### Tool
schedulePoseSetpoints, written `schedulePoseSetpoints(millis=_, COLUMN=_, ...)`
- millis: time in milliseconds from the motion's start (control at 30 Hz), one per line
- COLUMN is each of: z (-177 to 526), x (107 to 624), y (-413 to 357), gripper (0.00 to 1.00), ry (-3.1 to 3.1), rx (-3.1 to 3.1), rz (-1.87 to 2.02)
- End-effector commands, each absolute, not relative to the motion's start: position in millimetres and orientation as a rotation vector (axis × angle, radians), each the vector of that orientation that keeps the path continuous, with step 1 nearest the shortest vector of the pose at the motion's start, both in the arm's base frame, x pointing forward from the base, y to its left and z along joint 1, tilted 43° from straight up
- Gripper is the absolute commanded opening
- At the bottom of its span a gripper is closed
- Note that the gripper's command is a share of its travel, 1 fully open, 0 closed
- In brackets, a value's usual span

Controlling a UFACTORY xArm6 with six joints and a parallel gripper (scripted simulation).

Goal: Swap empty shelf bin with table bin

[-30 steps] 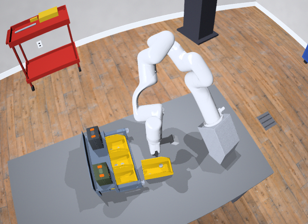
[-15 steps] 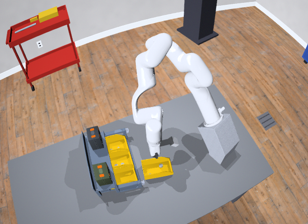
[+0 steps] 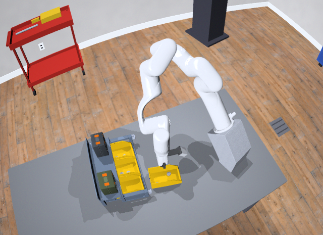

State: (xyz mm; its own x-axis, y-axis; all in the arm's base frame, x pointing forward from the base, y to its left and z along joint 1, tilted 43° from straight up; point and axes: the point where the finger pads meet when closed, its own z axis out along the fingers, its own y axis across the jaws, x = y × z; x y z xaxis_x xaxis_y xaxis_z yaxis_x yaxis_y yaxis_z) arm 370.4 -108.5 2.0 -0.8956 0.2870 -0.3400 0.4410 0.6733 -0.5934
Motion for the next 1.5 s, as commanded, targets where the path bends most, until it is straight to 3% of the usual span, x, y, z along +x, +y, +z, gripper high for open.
schedulePoseSetpoints(millis=0, z=-0.3, x=372.3, y=-110.7, gripper=0.26, ry=2.667, rx=0.588, rz=-1.029)
schedulePoseSetpoints(millis=1467, z=-9.4, x=374.1, y=-119.1, gripper=0.26, ry=2.667, rx=0.588, rz=-1.029)
